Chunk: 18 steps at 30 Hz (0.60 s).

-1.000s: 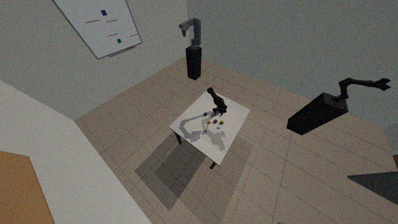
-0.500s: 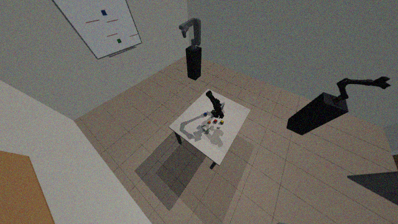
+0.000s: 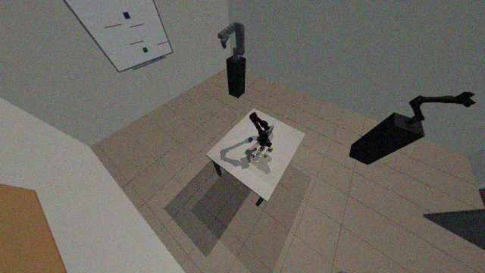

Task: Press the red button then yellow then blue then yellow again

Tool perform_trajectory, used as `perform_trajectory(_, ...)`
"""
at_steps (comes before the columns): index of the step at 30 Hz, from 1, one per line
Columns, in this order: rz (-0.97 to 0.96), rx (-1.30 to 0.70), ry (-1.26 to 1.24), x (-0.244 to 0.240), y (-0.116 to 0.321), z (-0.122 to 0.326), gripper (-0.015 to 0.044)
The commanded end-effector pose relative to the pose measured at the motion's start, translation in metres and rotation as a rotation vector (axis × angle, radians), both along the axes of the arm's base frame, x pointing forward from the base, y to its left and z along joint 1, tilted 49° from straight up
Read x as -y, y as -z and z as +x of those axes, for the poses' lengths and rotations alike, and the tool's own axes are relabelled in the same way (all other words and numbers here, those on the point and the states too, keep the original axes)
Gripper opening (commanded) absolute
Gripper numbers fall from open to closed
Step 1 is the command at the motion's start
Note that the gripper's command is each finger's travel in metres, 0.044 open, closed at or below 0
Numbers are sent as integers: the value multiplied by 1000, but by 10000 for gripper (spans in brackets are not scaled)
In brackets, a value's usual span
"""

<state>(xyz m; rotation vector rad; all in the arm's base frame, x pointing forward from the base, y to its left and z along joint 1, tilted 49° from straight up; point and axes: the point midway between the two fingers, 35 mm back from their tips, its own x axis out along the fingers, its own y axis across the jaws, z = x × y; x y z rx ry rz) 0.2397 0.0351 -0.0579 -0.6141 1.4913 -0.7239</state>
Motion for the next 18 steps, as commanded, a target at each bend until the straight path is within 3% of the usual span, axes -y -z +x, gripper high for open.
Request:
perform_trajectory(1, 2, 10, -14, 5, 5, 2, 111)
perform_trajectory(5, 2, 10, -14, 5, 5, 2, 20)
perform_trajectory(18, 2, 10, -14, 6, 6, 2, 20)
